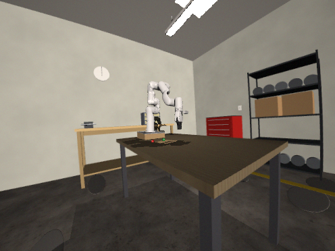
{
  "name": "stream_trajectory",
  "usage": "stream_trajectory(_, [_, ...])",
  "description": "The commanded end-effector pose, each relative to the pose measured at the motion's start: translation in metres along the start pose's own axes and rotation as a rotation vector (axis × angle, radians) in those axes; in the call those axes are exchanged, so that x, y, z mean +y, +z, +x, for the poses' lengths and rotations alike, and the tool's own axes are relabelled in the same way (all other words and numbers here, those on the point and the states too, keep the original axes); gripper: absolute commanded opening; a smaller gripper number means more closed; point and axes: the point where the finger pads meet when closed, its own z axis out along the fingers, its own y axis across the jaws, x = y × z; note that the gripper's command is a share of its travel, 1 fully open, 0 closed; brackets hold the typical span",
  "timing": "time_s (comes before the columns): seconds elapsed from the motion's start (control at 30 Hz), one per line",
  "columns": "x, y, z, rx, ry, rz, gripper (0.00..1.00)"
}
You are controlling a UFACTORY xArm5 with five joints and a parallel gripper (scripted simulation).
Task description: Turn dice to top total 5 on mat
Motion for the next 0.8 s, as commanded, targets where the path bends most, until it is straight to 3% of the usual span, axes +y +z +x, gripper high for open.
stream_trajectory(0.0, [0.0005,-0.0015,0.0014,0.004,-0.004,-0.001,0.15])
stream_trajectory(0.33, [0.0018,-0.0015,0.0009,0.004,-0.055,-0.001,0.15])
stream_trajectory(0.77, [0.0073,-0.0015,-0.0014,0.003,-0.274,-0.002,0.15])
